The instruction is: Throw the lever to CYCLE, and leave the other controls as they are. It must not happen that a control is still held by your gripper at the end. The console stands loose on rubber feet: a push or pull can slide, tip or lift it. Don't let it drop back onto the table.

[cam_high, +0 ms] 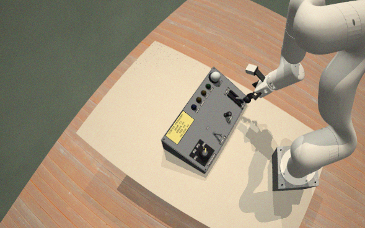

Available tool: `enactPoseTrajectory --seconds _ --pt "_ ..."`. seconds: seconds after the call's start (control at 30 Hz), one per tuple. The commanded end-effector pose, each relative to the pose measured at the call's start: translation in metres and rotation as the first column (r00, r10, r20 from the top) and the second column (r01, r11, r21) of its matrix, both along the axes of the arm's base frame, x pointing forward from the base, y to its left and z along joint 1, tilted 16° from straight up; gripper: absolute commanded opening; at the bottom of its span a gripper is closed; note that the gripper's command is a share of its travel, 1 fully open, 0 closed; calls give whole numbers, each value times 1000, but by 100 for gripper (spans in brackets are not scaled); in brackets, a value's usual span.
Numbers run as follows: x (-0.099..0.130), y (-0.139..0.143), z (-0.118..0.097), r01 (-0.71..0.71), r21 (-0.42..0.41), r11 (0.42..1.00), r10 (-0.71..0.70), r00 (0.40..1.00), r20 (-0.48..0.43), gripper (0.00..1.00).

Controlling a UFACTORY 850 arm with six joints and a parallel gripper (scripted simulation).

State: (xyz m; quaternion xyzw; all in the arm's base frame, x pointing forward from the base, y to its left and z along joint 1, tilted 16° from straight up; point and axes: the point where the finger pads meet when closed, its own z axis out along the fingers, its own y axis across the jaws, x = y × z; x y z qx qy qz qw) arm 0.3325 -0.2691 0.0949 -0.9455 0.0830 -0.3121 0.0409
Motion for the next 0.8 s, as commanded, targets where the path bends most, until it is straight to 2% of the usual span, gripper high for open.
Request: enactPoseTrajectory --seconds 0.0,0.33,0.53,0.77 --pt "0 -1 0 0 -1 1000 0 1000 1 76" --pt "0 0 0 0 -1 1000 0 1000 1 76" --pt "-27 6 -19 -2 4 1000 2 1000 2 76" --pt "-29 6 -20 -2 4 1000 2 1000 2 76"
